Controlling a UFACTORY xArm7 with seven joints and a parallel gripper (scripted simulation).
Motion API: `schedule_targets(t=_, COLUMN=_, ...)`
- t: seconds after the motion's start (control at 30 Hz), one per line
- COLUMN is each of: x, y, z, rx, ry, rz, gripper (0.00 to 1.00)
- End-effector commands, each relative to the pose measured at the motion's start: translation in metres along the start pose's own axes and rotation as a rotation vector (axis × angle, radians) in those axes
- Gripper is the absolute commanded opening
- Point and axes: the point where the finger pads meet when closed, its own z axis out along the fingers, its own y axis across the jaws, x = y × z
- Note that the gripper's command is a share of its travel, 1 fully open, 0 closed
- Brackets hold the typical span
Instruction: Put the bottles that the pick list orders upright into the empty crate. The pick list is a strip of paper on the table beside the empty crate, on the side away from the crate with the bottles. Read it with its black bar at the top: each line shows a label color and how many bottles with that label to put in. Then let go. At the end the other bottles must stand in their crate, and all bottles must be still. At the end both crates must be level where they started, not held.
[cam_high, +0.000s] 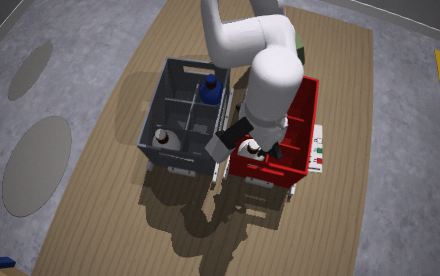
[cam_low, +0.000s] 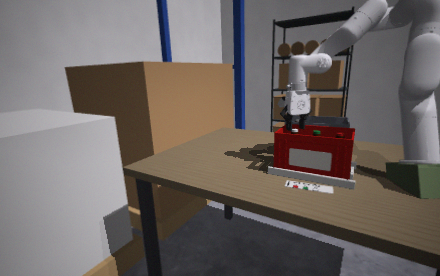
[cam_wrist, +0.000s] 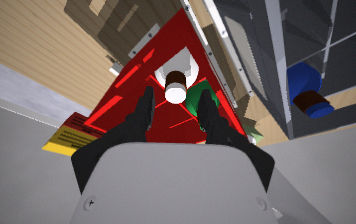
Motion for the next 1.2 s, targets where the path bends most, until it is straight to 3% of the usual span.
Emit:
schedule_targets(t=0.0, x=0.001, y=-0.001, z=-0.015, rx=0.003, ry=0.003, rz=0.000, gripper=0.65)
schedule_targets(t=0.67, x=0.001, y=-0.001, z=-0.063, rx=0.004, ry=0.003, rz=0.000, gripper=0.65)
schedule_targets(t=1.17, x=0.001, y=-0.001, z=-0.063, rx=0.003, ry=0.003, rz=0.000, gripper=0.65)
